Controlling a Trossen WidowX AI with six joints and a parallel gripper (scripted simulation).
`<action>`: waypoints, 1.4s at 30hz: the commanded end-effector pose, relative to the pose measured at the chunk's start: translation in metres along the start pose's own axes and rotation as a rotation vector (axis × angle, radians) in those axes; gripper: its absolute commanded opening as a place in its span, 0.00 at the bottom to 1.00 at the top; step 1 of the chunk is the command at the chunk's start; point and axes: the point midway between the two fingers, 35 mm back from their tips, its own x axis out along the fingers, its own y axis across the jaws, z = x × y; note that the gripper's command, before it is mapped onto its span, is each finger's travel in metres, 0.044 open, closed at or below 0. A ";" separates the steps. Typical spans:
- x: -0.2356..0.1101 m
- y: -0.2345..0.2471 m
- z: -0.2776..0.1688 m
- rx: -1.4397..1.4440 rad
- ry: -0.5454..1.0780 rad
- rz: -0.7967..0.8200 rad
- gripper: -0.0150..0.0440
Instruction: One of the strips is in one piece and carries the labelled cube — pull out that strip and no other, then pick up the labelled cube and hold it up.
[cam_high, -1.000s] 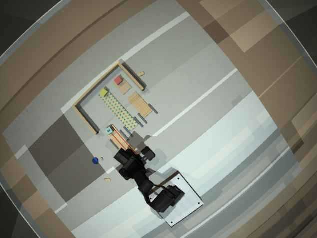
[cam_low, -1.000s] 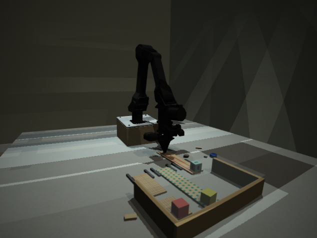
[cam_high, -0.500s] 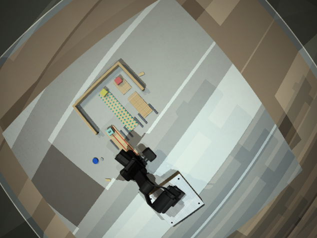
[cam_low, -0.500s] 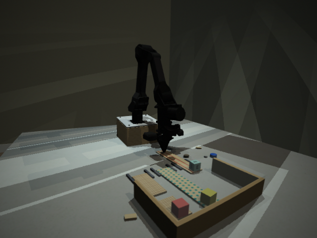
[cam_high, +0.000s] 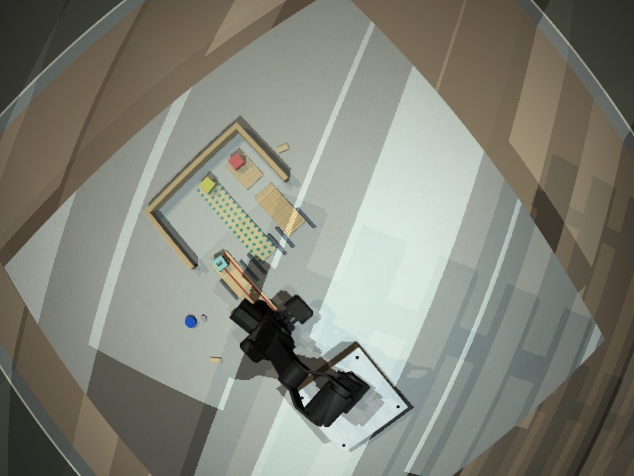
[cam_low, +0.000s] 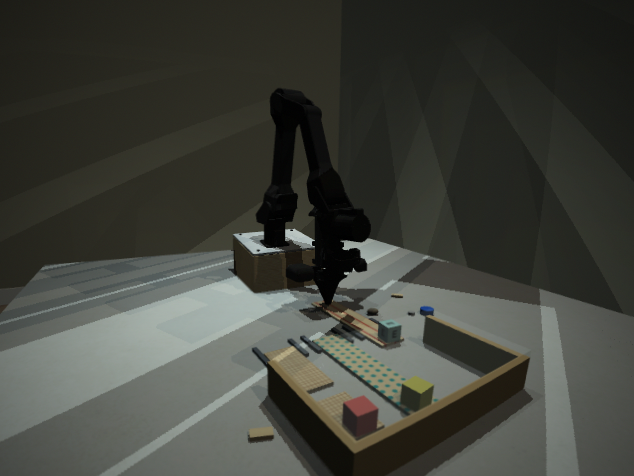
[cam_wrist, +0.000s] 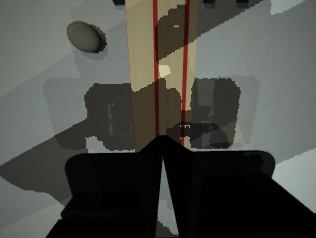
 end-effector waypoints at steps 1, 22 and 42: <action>0.004 -0.002 -0.013 0.002 0.037 -0.006 0.25; -0.044 0.000 0.001 0.002 0.035 -0.005 0.25; -0.052 0.003 0.078 0.116 0.027 -0.007 1.00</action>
